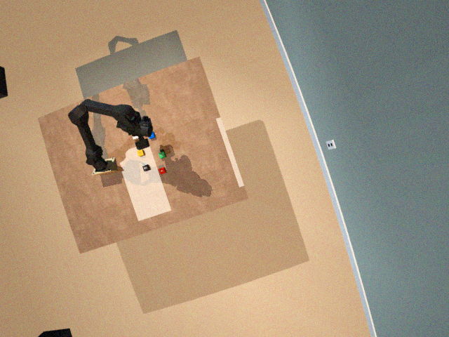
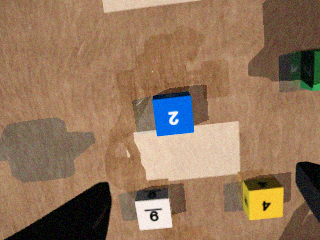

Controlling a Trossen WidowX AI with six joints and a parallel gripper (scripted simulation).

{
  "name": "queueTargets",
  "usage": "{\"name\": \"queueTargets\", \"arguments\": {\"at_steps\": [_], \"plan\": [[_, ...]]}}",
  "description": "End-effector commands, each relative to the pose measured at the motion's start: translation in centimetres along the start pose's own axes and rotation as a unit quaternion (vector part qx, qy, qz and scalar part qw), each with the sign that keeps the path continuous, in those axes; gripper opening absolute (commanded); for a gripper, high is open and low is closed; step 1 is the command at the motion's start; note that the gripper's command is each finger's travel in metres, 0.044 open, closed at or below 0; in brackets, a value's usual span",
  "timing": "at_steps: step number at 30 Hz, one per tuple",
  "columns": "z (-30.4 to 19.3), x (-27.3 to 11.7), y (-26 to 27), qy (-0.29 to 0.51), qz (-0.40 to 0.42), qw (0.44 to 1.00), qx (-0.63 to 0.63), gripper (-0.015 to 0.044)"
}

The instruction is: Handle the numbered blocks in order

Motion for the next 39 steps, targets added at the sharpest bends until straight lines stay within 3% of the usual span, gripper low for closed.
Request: {"name": "queueTargets", "arguments": {"at_steps": [1, 16, 28, 39], "plan": [[0.4, -0.1, -0.1, -0.004, 0.000, 1.000, -0.001, 0.0400], [0.5, -0.1, -0.2, -0.004, 0.000, 1.000, -0.002, 0.0400], [2.0, -0.2, -11.8, -0.005, -0.003, 1.000, -0.003, 0.0400], [2.0, -0.2, -12.3, -0.004, -0.003, 1.000, -0.003, 0.0400]]}}
Point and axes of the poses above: the point midway between the two fingers, 35 mm back from their tips, its own x axis out along the fingers, its own y axis across the jaws, z = x × y, the point moved 10 cm from there along -x, back along the fingers, and after that the axes turned 6 degrees about -x, right-handed, at the moved point
